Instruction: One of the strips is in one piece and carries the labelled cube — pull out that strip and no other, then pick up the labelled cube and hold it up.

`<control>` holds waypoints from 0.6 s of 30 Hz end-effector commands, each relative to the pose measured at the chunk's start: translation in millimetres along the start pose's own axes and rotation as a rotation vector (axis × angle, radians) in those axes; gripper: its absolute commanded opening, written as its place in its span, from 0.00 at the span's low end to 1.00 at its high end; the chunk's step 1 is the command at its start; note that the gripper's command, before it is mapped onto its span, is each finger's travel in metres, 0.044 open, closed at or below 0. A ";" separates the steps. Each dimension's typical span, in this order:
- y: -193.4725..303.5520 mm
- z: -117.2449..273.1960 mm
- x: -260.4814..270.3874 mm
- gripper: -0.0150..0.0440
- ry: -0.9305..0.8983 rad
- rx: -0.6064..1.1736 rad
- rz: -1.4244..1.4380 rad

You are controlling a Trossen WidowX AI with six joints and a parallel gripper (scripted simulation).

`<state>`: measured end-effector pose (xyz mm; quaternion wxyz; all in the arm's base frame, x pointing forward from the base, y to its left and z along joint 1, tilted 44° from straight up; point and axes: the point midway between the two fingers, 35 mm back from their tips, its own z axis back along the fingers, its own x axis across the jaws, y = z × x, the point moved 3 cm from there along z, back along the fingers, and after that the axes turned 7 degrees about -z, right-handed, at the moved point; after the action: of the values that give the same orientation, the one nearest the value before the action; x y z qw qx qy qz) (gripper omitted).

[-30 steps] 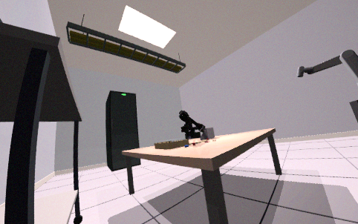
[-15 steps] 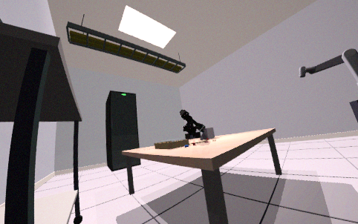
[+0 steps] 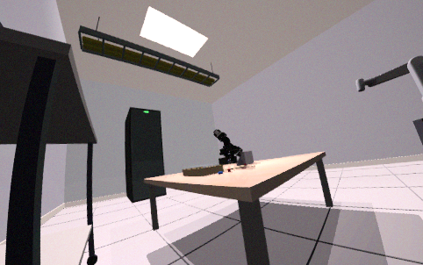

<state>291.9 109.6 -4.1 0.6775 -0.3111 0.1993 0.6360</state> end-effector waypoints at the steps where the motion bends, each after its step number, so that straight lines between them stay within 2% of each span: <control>1: 6.3 0.2 -1.7 0.25 -0.004 0.001 -0.005; 8: 6.3 34.5 -1.6 0.25 -0.005 0.002 -0.005; 18: 6.3 35.4 -1.7 0.25 -0.005 0.002 -0.005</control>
<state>281.2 131.4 21.2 0.6776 -0.3108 0.1983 0.6364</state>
